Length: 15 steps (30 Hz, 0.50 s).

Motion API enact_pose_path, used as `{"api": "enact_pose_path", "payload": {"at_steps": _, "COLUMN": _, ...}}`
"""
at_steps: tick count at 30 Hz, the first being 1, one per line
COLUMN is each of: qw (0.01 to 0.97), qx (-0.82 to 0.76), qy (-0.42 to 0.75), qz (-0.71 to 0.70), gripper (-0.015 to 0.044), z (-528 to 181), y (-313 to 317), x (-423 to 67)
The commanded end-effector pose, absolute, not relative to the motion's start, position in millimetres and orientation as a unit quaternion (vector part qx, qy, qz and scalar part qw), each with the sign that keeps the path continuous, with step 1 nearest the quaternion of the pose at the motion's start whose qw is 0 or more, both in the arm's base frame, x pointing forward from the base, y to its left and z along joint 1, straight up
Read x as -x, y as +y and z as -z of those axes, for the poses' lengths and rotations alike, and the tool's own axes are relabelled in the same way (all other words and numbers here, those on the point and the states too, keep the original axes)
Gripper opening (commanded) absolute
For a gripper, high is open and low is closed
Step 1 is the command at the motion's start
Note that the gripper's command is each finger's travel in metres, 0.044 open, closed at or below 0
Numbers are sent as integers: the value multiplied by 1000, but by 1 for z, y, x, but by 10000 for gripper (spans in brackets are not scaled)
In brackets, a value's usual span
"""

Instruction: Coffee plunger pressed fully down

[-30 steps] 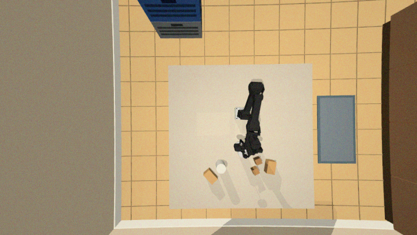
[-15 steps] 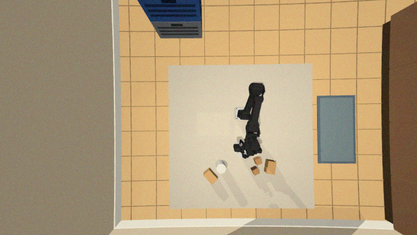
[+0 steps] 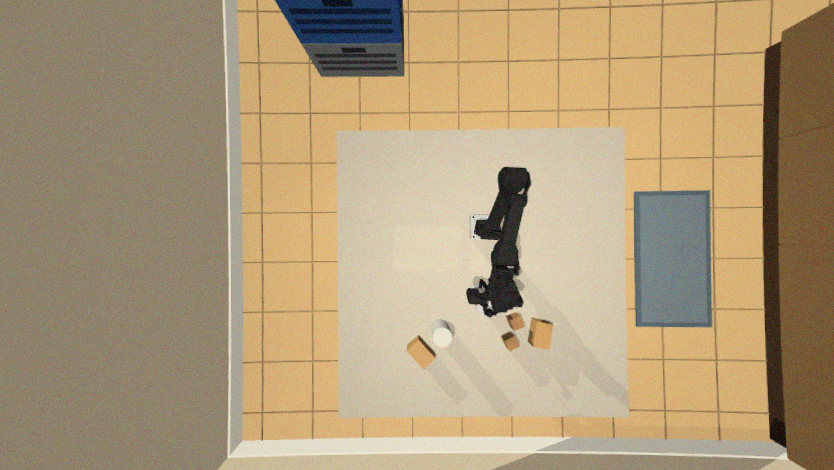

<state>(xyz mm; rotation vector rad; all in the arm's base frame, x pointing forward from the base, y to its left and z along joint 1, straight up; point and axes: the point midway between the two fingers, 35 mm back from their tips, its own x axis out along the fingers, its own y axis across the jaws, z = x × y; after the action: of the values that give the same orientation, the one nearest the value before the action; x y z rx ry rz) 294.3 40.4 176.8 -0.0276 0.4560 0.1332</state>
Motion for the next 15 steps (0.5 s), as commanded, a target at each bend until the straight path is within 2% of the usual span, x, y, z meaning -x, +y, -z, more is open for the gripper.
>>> {"api": "enact_pose_path", "payload": {"at_steps": 1, "qw": 966, "qx": 18, "qy": 248, "qz": -67, "gripper": 127, "z": -163, "y": 40, "x": -295}}
{"api": "enact_pose_path", "payload": {"at_steps": 15, "qw": 966, "qx": 18, "qy": 248, "qz": -67, "gripper": 127, "z": -164, "y": 41, "x": -297}}
